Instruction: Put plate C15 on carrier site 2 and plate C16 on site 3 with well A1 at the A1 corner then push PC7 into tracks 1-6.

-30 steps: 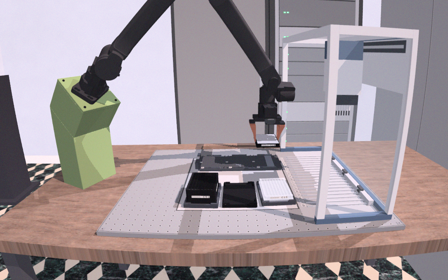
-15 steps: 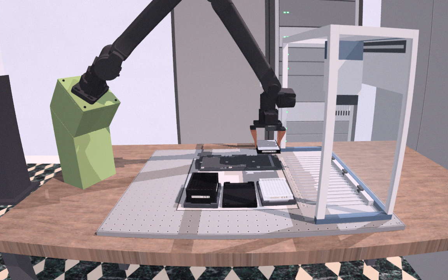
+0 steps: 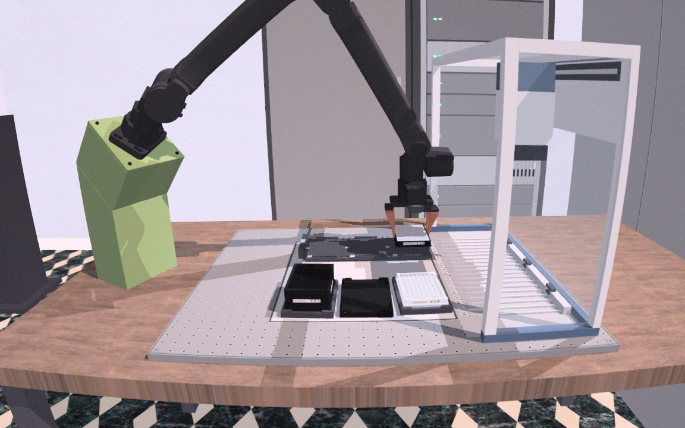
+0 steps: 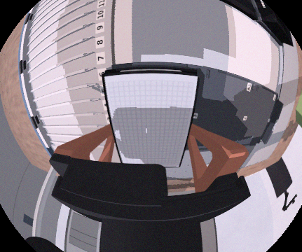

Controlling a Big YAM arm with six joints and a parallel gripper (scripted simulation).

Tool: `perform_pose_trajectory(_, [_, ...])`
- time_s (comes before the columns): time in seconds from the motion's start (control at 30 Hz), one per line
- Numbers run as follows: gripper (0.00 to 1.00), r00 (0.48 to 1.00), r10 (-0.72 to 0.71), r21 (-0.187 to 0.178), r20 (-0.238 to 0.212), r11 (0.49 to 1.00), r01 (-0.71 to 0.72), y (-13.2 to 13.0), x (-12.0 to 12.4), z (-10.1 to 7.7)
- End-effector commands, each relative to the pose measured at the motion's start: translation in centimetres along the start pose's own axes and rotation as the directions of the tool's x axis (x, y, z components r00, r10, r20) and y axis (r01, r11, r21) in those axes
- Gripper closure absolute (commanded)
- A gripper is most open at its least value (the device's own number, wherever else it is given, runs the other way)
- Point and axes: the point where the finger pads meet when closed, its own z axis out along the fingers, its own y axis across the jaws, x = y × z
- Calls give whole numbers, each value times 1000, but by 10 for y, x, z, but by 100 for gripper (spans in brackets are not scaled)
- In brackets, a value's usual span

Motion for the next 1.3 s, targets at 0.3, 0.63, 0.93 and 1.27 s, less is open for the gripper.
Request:
perform_pose_trajectory(0.3, [100,1000,9,-40,-7,999,-10,18,-4,-9])
perform_pose_trajectory(0.63, [100,1000,2,-21,-5,1000,-2,9,2,1])
perform_pose_trajectory(0.93, [100,1000,8,-28,-3,1000,-8,9,-8,-3])
perform_pose_trajectory(1.27, [100,1000,-6,-18,-7,1000,6,3,2,5])
